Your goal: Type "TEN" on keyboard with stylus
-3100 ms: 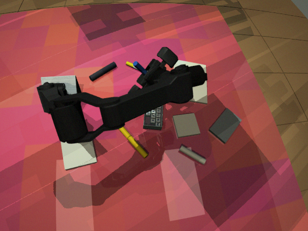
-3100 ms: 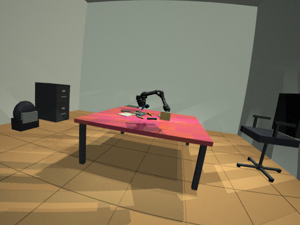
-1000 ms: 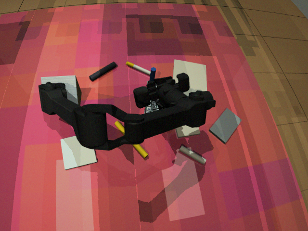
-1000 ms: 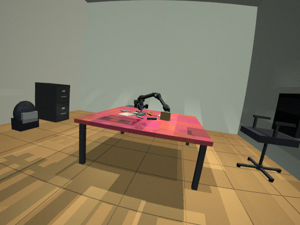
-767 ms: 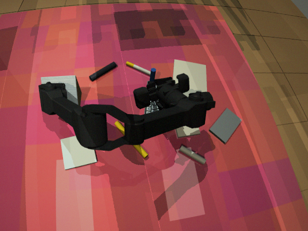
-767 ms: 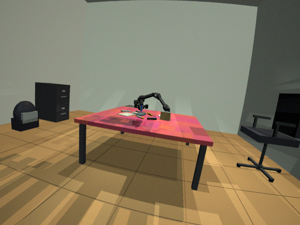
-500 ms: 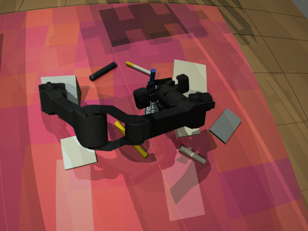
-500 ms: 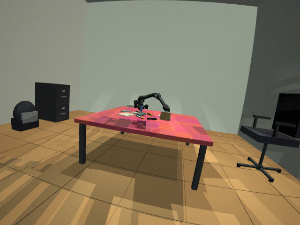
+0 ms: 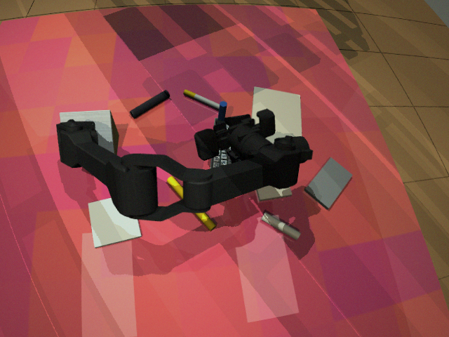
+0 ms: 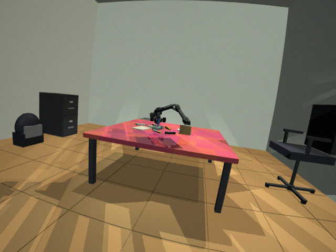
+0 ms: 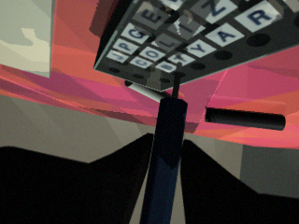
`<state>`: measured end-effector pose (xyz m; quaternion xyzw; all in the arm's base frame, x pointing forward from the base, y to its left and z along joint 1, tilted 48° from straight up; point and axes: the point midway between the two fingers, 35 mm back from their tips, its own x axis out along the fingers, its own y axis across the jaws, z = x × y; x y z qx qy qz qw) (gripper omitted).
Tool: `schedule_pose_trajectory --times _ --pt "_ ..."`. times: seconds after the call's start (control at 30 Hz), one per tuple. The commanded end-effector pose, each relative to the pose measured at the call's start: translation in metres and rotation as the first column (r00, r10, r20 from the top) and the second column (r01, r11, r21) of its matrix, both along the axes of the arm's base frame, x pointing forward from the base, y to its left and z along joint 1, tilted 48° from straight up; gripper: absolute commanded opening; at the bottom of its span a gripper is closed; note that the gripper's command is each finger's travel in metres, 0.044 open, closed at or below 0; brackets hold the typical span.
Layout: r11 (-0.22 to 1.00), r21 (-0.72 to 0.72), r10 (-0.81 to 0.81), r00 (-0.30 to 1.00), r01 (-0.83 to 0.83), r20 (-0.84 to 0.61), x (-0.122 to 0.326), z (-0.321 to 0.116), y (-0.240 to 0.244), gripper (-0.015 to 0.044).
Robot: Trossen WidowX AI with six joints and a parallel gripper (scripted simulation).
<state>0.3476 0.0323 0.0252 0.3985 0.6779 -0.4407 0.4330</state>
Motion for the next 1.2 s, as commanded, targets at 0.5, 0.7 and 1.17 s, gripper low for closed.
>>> schedule_pose_trajectory --times 0.5,0.7,1.17 --pt "1.0 -0.002 0.004 1.0 -0.004 -0.005 -0.001 -0.004 -0.004 0.0081" --pt "1.0 -0.002 0.004 1.0 -0.004 -0.004 -0.001 -0.003 -0.003 0.0081" --pt "1.0 -0.004 -0.01 1.0 0.01 0.021 -0.003 0.02 0.024 0.0071"
